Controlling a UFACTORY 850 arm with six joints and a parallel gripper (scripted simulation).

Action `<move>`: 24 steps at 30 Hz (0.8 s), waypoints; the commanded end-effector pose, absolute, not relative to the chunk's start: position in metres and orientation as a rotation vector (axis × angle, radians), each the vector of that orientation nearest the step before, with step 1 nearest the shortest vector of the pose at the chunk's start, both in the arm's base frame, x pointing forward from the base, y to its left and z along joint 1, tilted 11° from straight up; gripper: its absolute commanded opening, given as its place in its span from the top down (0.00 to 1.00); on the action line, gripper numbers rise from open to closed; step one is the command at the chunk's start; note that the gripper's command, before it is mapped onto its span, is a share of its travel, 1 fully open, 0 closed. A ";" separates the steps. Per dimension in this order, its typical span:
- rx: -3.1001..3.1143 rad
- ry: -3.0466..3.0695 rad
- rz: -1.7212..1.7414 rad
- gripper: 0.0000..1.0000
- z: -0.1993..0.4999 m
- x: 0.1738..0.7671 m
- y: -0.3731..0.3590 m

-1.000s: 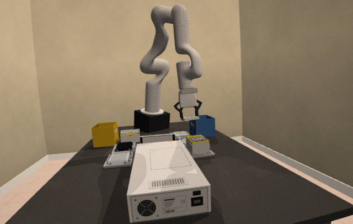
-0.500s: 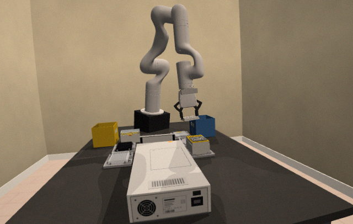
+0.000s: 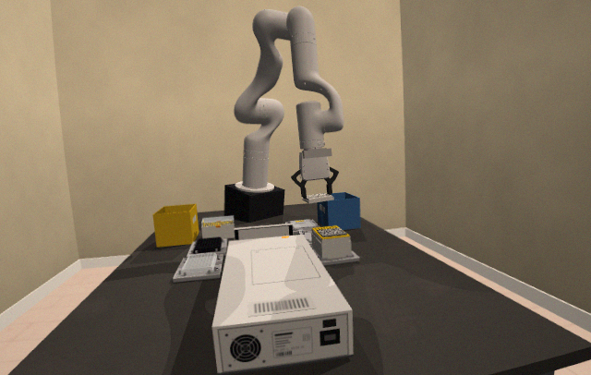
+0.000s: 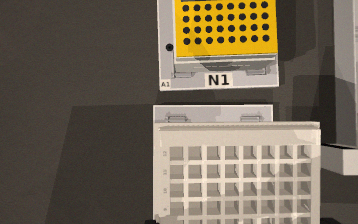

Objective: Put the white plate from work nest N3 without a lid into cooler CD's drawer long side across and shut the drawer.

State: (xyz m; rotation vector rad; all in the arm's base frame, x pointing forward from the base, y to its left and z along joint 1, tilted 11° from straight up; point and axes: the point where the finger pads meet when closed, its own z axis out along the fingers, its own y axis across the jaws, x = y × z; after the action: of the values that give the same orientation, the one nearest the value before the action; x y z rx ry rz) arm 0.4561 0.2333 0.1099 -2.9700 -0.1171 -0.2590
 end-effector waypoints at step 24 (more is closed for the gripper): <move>-2.964 -0.717 -0.258 1.00 0.110 0.474 0.207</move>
State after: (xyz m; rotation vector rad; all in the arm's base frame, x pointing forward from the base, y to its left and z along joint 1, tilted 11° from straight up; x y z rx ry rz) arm 0.4697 0.2117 0.1096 -2.9920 -0.5925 -0.2505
